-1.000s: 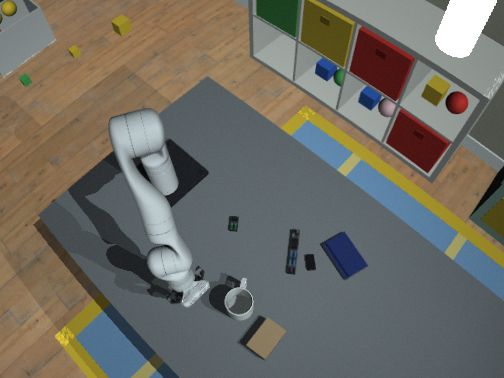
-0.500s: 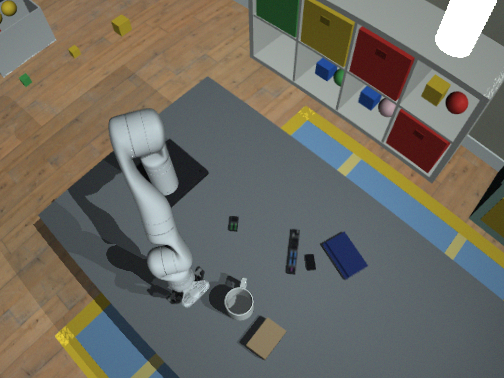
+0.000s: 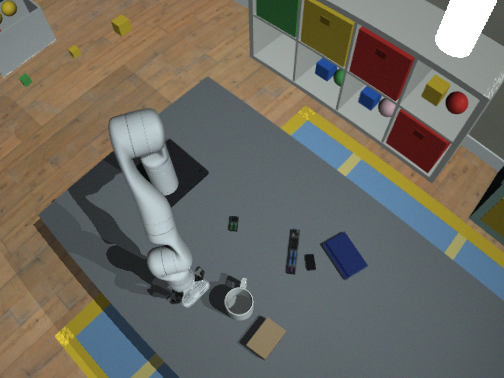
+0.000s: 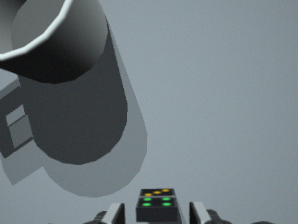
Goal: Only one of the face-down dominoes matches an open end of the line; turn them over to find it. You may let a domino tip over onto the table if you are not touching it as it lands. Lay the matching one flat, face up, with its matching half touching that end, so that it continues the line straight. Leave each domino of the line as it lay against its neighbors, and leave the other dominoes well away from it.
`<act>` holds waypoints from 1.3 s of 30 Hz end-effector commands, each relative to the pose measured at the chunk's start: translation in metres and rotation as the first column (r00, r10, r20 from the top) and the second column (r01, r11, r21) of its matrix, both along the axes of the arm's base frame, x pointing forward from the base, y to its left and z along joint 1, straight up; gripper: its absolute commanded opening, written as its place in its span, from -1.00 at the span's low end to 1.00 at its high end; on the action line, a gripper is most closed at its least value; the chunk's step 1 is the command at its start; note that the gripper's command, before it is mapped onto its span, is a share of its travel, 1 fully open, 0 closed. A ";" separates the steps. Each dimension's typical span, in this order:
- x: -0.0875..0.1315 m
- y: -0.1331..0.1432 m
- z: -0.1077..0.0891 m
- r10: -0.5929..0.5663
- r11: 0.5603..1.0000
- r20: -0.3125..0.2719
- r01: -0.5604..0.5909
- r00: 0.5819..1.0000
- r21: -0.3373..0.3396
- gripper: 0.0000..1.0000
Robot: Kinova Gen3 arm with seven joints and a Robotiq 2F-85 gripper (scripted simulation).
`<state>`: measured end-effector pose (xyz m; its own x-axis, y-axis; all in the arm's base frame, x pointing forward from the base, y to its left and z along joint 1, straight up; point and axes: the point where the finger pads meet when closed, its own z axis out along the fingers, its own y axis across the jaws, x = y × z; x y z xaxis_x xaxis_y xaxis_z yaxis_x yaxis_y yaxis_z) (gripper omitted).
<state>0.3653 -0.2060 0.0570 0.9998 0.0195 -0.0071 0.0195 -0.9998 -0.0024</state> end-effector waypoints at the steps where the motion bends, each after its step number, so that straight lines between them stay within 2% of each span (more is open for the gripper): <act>1: 0.001 0.000 -0.001 -0.005 1.000 0.002 0.005 1.000 0.004 -0.06; 26: 0.001 0.000 -0.001 -0.005 1.000 0.002 0.005 1.000 0.004 -0.06; 39: 0.001 0.000 -0.008 -0.005 1.000 0.002 0.005 1.000 0.004 -0.06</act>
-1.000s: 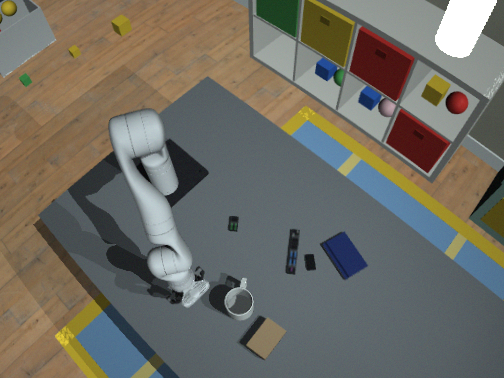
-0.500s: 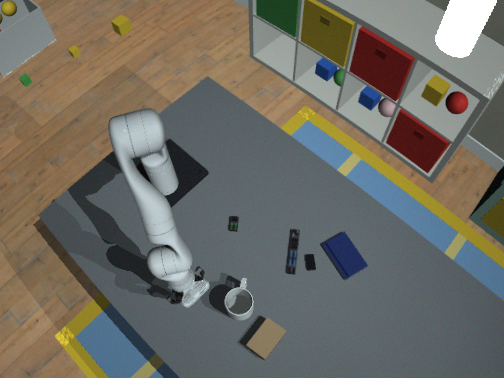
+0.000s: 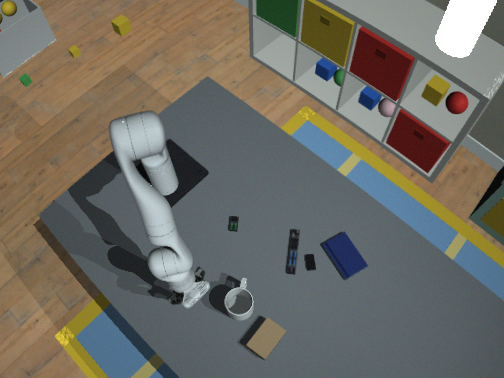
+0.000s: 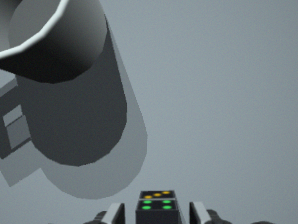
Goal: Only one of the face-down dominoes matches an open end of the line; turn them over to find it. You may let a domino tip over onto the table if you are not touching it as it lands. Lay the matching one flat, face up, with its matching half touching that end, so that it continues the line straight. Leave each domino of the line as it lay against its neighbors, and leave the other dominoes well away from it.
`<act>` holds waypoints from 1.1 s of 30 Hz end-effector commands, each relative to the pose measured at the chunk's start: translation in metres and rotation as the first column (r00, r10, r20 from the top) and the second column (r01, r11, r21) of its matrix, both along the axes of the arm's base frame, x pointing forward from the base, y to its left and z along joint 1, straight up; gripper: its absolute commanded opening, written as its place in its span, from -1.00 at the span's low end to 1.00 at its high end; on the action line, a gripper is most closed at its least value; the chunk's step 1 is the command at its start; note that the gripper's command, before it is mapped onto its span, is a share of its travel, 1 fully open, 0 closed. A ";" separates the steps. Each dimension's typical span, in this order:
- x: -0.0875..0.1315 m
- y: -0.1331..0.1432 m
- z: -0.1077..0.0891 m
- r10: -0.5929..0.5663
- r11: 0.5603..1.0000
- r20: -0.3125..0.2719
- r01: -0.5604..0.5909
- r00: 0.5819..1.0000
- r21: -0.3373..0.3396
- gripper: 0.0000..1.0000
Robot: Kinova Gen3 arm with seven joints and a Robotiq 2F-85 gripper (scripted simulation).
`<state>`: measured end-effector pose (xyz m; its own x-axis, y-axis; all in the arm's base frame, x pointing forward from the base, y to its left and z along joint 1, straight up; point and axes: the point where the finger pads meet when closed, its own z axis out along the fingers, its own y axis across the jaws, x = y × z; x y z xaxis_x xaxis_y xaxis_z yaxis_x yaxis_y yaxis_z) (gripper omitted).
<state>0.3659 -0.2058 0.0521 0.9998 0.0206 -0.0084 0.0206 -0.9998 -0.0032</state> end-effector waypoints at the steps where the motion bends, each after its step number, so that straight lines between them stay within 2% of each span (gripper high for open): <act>1: 0.001 0.000 -0.004 -0.006 1.000 0.004 0.006 1.000 0.003 -0.06; 29: 0.001 0.000 -0.010 -0.007 1.000 0.004 0.006 1.000 0.003 -0.06; 30: 0.001 0.000 -0.010 -0.007 1.000 0.004 0.006 1.000 0.003 -0.34; 33: 0.001 0.000 -0.010 -0.007 1.000 0.004 0.006 1.000 0.003 -0.34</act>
